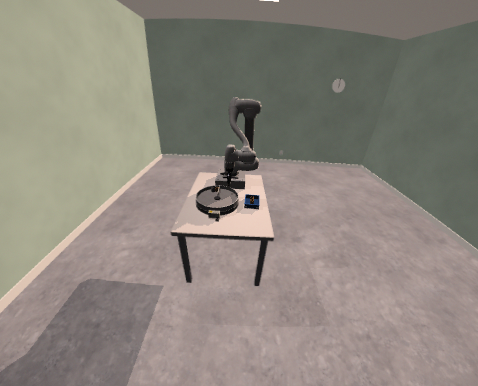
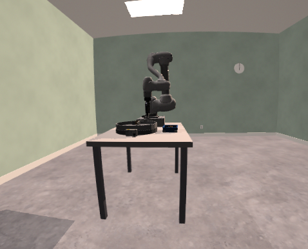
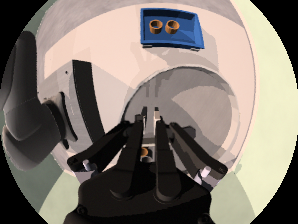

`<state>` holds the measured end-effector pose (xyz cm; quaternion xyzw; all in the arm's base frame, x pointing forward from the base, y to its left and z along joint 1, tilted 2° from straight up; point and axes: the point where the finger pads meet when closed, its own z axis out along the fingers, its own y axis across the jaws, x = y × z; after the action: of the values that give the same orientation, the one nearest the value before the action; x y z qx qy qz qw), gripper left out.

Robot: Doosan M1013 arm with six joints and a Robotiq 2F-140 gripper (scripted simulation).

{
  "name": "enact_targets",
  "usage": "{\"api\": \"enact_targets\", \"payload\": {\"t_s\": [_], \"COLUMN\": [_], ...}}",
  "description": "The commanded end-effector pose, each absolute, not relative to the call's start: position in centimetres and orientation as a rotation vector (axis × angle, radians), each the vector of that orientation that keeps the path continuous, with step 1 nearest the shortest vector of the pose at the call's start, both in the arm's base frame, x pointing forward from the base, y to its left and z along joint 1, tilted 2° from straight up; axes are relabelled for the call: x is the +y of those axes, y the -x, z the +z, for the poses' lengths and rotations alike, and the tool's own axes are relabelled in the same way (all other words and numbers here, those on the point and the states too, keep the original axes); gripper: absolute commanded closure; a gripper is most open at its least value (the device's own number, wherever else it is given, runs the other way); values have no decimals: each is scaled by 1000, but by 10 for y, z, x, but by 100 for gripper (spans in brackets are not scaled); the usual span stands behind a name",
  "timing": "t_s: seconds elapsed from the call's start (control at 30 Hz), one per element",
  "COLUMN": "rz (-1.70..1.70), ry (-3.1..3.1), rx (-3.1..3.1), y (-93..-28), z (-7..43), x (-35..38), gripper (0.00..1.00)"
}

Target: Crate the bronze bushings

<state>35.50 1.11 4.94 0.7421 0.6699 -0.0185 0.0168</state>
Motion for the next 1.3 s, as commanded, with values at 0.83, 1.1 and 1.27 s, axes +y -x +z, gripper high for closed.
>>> {"api": "enact_targets", "payload": {"t_s": [0.83,1.1,1.27], "rz": [-46,-46,-46], "ry": [-2165,-2165,-2165], "rx": [2246,2246,2246], "y": [-334,-333,-333], "z": [55,55,55], "x": [-121,-121,-121], "gripper": [90,90,90]}}
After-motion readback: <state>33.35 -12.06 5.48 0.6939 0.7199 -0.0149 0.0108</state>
